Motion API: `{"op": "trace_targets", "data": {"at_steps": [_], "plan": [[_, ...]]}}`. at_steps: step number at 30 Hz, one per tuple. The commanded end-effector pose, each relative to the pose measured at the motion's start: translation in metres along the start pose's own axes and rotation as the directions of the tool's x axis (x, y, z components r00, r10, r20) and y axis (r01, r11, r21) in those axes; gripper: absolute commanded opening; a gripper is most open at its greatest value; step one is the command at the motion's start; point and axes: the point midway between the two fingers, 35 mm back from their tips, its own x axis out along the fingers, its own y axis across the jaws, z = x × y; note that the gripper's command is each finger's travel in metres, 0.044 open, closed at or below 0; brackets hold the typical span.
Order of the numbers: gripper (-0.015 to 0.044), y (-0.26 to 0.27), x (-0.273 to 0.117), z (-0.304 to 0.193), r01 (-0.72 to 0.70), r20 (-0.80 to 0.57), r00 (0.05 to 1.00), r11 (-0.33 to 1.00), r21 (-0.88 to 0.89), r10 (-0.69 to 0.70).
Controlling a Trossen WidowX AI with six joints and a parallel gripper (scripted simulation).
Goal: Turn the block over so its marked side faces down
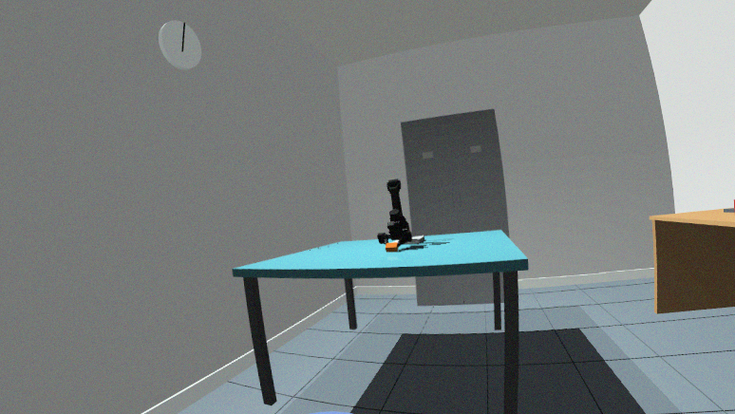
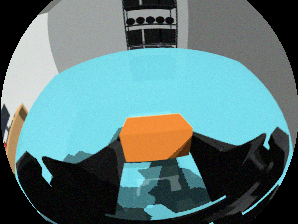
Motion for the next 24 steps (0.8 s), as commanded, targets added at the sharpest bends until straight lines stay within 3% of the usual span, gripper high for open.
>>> {"op": "trace_targets", "data": {"at_steps": [1, 12, 24], "plan": [[0.0000, -0.002, -0.005, -0.011, 0.006, 0.023, 1.000, 1.000, -0.007, -0.006], [0.0000, -0.004, -0.018, -0.009, 0.009, 0.131, 0.991, 1.000, -0.006, -0.008], [0.0000, -0.004, -0.018, -0.009, 0.009, 0.133, 0.991, 1.000, -0.006, -0.008]]}}
